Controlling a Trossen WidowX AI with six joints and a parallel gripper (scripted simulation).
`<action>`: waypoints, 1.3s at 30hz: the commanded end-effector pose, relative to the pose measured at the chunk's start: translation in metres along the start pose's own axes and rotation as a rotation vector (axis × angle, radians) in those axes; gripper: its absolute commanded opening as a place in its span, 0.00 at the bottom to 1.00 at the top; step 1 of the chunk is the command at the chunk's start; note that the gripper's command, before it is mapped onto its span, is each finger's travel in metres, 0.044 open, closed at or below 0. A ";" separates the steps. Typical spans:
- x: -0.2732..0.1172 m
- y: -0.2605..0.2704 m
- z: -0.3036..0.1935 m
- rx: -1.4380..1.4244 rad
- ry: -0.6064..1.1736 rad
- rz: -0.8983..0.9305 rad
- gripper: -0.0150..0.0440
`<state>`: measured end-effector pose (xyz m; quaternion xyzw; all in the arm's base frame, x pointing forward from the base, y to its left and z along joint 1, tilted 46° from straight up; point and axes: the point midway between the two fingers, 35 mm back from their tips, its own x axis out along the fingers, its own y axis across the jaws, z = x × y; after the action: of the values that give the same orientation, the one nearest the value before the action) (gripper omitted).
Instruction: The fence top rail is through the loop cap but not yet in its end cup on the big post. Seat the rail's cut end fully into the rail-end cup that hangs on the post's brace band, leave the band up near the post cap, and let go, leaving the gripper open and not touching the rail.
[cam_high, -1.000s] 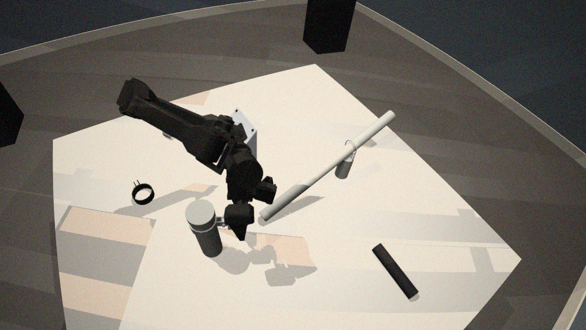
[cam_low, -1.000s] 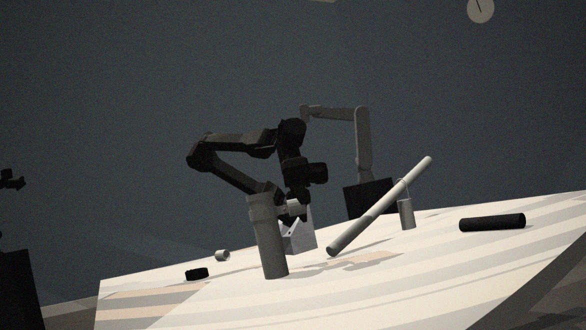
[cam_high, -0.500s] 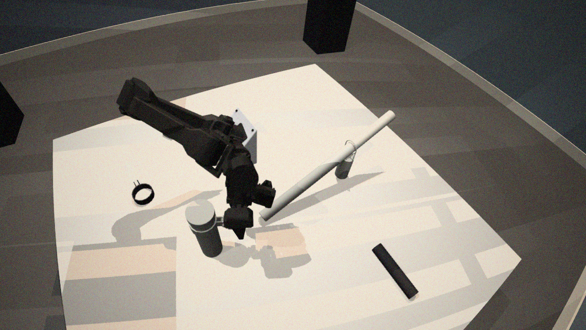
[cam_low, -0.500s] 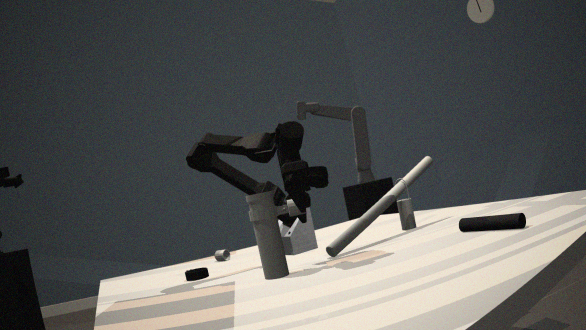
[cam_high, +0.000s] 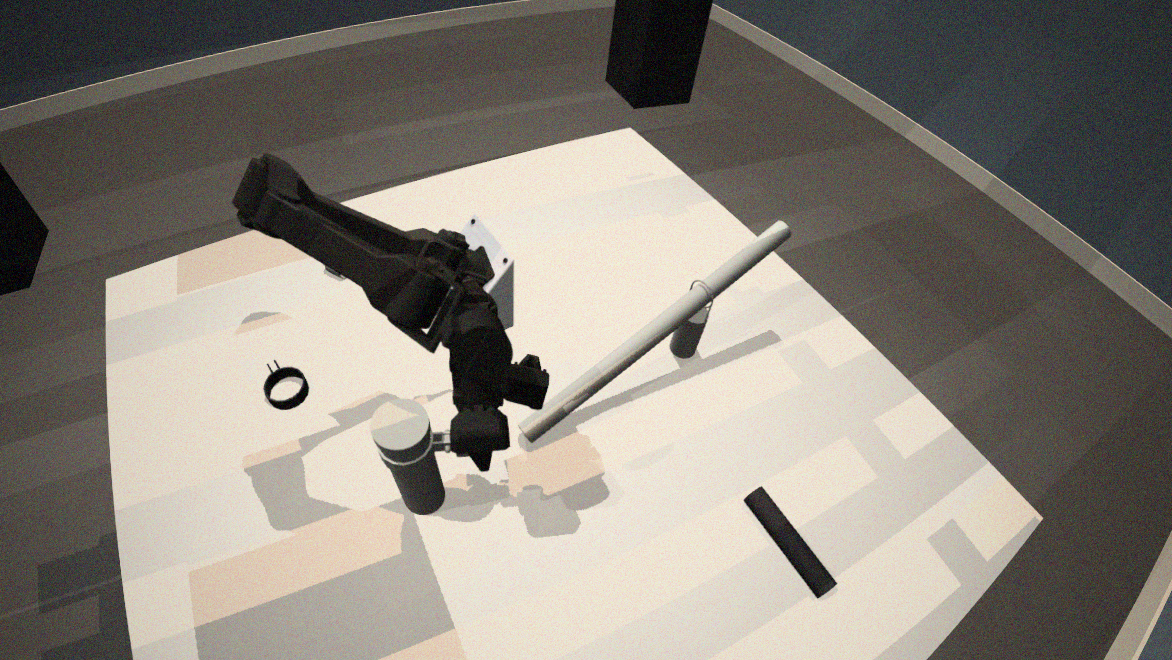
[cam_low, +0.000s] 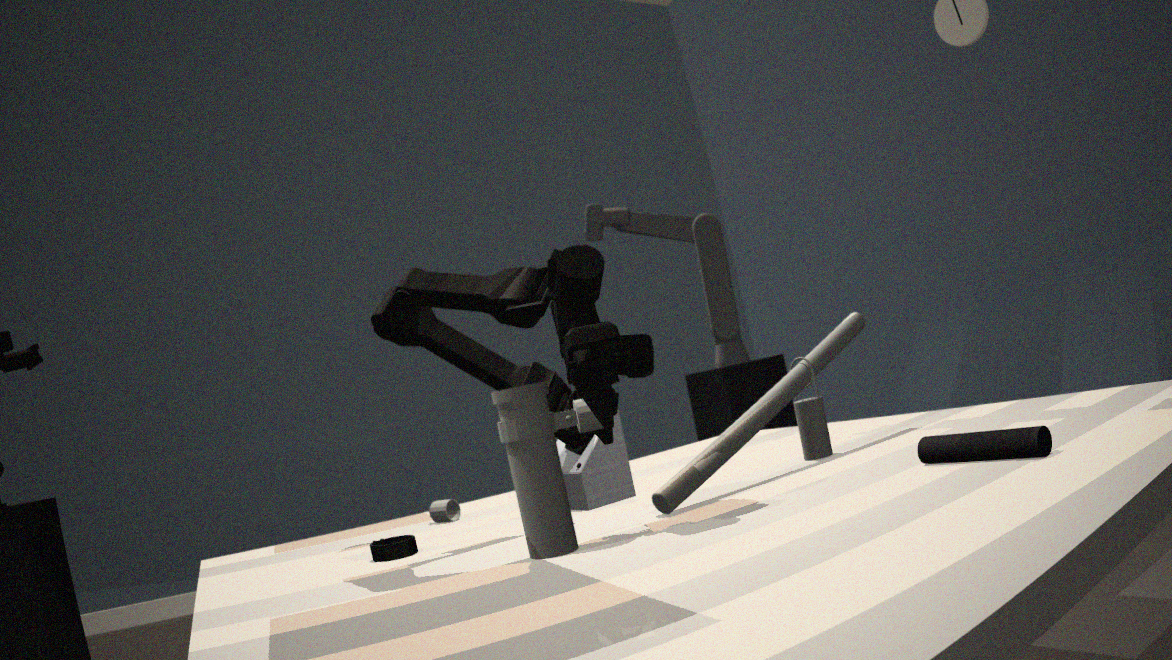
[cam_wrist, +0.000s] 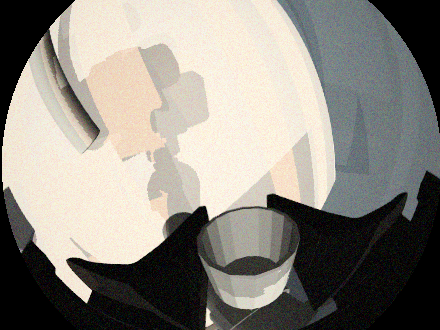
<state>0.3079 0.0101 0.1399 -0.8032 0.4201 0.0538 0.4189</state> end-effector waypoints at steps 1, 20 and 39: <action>-0.001 0.003 0.000 -0.030 -0.013 0.000 0.25; -0.008 0.015 -0.001 -0.168 -0.093 0.001 0.25; -0.016 0.028 -0.005 -0.309 -0.173 0.002 0.25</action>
<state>0.2792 0.0083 0.1334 -0.8463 0.3747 0.1762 0.3352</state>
